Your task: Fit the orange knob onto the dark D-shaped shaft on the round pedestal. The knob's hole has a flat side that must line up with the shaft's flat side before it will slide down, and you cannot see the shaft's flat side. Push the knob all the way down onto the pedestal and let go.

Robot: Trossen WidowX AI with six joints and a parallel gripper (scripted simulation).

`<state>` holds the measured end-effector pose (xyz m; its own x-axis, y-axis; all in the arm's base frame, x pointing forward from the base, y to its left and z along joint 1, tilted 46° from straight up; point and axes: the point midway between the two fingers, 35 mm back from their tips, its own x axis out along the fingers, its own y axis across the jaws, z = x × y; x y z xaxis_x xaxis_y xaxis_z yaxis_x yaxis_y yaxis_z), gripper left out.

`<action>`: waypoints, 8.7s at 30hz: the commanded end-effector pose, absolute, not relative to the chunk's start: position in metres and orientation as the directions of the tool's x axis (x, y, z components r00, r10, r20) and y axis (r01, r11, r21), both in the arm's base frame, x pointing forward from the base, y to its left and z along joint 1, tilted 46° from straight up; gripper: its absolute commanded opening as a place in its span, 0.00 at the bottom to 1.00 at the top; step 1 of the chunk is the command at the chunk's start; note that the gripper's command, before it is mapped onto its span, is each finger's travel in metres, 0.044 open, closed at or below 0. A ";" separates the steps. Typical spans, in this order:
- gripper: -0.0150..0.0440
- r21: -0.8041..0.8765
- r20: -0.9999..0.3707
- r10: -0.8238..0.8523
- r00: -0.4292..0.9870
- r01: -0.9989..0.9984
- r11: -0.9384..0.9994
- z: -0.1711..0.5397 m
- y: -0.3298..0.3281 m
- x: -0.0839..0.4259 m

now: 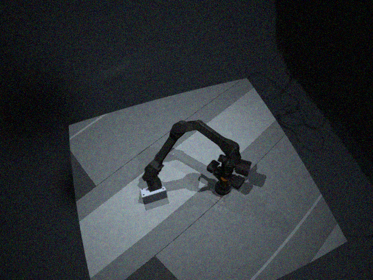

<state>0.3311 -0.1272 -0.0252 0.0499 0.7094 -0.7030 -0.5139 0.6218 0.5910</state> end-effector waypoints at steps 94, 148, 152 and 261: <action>0.25 0.372 -0.705 0.707 0.054 -0.821 0.433 -0.022 -0.128 0.331; 0.25 0.094 -0.705 0.707 0.054 -0.981 0.169 -0.027 -0.126 0.332; 0.25 0.094 -0.705 0.707 0.054 -0.981 0.169 -0.027 -0.126 0.332; 0.25 -0.370 -0.705 0.707 0.054 -0.879 -0.302 -0.023 -0.128 0.334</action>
<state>0.3325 -0.1268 -0.0243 0.0481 0.7086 -0.7040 -0.8967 -0.2798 -0.3429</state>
